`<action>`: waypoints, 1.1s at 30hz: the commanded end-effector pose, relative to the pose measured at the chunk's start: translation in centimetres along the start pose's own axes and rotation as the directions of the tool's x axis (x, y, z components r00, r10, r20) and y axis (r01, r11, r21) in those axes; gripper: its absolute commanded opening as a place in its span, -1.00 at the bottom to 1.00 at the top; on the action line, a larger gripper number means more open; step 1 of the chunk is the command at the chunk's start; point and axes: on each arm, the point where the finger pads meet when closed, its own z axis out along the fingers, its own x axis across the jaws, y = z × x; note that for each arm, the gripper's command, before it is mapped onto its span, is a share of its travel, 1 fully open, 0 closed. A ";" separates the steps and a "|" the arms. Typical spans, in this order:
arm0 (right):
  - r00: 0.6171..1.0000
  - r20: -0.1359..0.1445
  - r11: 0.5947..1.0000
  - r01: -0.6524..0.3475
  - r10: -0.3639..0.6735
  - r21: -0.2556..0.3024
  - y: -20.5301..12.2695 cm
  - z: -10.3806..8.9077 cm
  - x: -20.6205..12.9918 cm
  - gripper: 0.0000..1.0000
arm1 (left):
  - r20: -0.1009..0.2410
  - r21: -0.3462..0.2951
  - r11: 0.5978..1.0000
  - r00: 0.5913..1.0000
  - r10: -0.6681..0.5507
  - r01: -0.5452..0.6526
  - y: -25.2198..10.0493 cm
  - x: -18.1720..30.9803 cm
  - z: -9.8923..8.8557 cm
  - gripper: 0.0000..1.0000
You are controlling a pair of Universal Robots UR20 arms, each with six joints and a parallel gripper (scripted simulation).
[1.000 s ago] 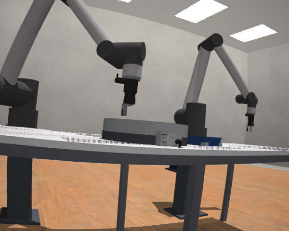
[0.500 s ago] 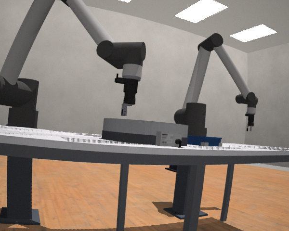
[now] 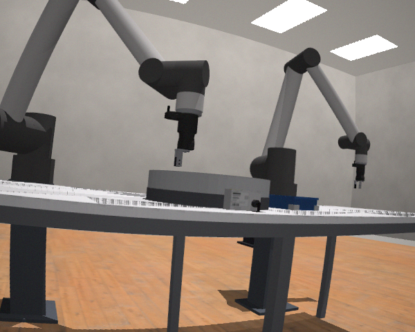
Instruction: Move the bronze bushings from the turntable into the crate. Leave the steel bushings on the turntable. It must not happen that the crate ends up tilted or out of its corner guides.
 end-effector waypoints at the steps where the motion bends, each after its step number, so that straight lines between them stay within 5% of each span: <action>1: 1.000 0.001 1.000 0.000 0.000 -0.001 0.0 -0.1 0.0 -0.28 | 0.000 -0.001 1.000 1.000 0.000 0.000 0.1 0.0 -0.1 1.00; 12: 1.000 0.001 1.000 0.000 0.000 -0.001 0.0 2.2 0.0 -0.28 | 0.000 -0.001 1.000 1.000 0.000 0.000 0.1 0.0 -0.1 1.00; 33: 1.000 0.001 1.000 0.000 0.000 -0.001 0.0 2.2 0.0 -0.28 | 0.000 -0.001 1.000 1.000 0.000 0.000 0.1 0.0 -0.1 1.00</action>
